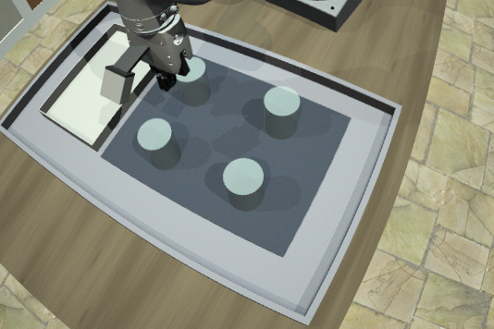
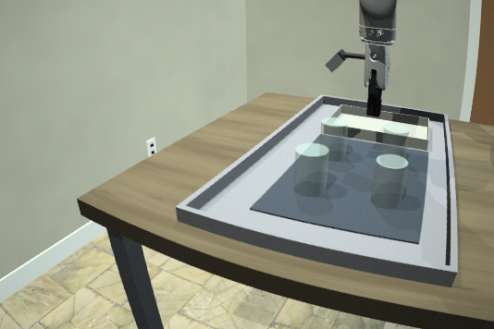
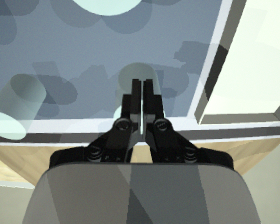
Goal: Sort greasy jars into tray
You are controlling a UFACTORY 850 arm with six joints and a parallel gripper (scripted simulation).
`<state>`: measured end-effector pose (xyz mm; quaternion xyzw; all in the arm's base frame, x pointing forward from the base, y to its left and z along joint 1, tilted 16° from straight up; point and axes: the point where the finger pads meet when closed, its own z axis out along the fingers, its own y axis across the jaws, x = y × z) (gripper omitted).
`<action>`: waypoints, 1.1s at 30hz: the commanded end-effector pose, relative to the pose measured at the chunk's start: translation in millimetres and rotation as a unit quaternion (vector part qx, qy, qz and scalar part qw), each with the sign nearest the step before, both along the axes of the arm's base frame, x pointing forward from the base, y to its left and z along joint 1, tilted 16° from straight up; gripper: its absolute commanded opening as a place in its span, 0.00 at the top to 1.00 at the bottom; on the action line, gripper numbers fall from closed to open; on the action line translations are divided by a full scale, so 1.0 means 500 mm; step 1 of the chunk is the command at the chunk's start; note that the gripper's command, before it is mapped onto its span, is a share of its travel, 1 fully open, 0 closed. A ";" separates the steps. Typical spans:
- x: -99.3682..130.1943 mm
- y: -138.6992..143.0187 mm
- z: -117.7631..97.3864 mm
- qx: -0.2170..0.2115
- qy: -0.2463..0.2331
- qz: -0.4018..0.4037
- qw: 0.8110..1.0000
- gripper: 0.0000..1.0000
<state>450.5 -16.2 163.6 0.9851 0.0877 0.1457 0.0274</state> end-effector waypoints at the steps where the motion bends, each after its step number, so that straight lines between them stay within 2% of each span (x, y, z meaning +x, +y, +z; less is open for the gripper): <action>1: 0.017 0.001 -0.045 0.020 0.009 0.007 1.000 1.00; 6: 0.024 0.001 -0.072 0.020 0.009 0.007 1.000 1.00; 33: 0.021 0.000 -0.073 0.020 0.009 0.007 1.000 1.00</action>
